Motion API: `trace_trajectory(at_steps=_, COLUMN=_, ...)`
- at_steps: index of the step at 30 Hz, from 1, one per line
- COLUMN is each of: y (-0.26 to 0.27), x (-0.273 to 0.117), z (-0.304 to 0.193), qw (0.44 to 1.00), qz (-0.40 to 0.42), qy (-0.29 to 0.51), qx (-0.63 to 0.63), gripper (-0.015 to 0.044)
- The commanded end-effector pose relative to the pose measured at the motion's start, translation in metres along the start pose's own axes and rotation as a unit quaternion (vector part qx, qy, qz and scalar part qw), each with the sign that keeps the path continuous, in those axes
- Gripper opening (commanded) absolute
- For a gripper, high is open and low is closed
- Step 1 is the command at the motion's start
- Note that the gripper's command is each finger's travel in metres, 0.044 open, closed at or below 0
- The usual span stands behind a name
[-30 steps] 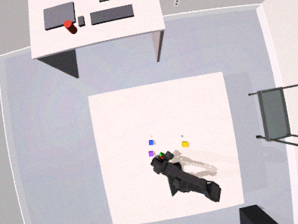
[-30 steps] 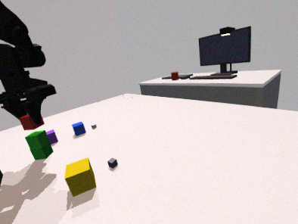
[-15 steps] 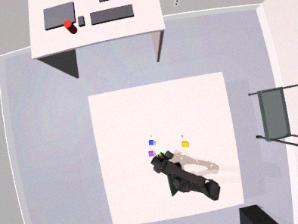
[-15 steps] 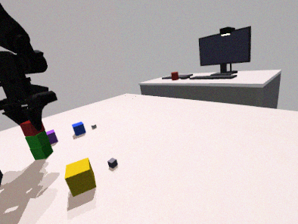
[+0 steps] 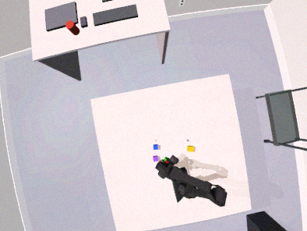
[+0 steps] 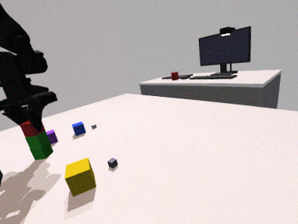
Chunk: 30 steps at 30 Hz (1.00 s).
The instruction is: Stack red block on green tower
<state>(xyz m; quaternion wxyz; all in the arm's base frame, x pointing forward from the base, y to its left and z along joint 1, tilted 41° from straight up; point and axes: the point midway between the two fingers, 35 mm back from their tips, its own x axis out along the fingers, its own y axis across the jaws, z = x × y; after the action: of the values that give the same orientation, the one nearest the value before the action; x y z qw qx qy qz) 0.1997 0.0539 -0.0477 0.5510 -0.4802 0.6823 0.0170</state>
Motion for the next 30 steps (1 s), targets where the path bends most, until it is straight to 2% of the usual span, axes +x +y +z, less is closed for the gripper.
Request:
trace_trajectory(at_steps=1, y=-0.0001, x=0.0009, z=-0.0009, qw=1.000, qz=-0.002, qy=0.001, qx=-0.003, gripper=0.0000)
trace_trajectory(at_steps=6, y=0.0000, x=-0.0016, z=-0.0006, qw=1.000, qz=-0.002, qy=0.001, qx=-0.003, gripper=0.0000)
trace_trajectory(at_steps=23, y=0.0001, x=0.0000, z=-0.0001, qw=1.000, qz=0.000, qy=0.000, qx=0.000, gripper=0.0440)
trace_trajectory(at_steps=30, y=0.0001, x=0.0000, z=-0.0001, qw=1.000, qz=0.000, qy=0.000, qx=0.000, gripper=0.0440)
